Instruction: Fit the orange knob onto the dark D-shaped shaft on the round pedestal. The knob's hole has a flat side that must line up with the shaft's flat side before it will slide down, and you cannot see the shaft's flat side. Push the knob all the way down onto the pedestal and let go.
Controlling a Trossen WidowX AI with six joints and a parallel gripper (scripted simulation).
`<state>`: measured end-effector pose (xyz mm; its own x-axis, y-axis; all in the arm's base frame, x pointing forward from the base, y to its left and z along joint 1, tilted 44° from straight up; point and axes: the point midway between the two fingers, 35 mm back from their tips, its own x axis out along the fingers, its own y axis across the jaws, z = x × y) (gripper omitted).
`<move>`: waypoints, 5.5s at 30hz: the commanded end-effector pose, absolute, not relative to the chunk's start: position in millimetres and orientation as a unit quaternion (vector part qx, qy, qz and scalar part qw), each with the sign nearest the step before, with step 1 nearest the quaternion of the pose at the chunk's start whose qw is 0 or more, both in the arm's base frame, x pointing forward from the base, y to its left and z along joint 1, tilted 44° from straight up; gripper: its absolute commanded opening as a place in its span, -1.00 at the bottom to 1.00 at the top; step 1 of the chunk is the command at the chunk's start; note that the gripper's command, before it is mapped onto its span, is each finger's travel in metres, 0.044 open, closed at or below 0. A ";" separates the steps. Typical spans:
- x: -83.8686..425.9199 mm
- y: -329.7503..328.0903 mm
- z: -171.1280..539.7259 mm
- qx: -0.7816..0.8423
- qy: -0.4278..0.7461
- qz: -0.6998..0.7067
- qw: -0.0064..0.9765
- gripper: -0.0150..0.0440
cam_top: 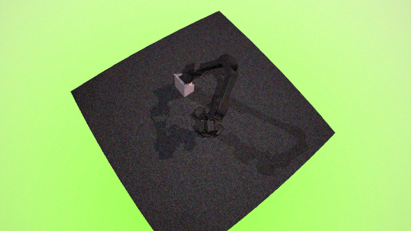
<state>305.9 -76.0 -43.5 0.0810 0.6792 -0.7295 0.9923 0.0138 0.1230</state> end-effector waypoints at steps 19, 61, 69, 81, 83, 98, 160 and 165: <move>308.6 -78.0 -43.6 0.690 0.604 -0.305 0.258 -0.49; 307.5 -75.5 -45.9 0.687 0.607 -0.300 0.264 -0.49; 307.5 -75.5 -45.9 0.687 0.607 -0.300 0.264 -0.49; 307.5 -75.5 -45.9 0.687 0.607 -0.300 0.264 -0.49; 307.5 -75.5 -45.9 0.687 0.607 -0.300 0.264 -0.49; 310.6 -78.6 -42.5 0.696 0.596 -0.321 0.240 -0.49; 308.3 -78.6 -39.4 0.701 0.588 -0.334 0.224 -0.49; 310.8 -78.4 -41.7 0.702 0.587 -0.336 0.222 -0.49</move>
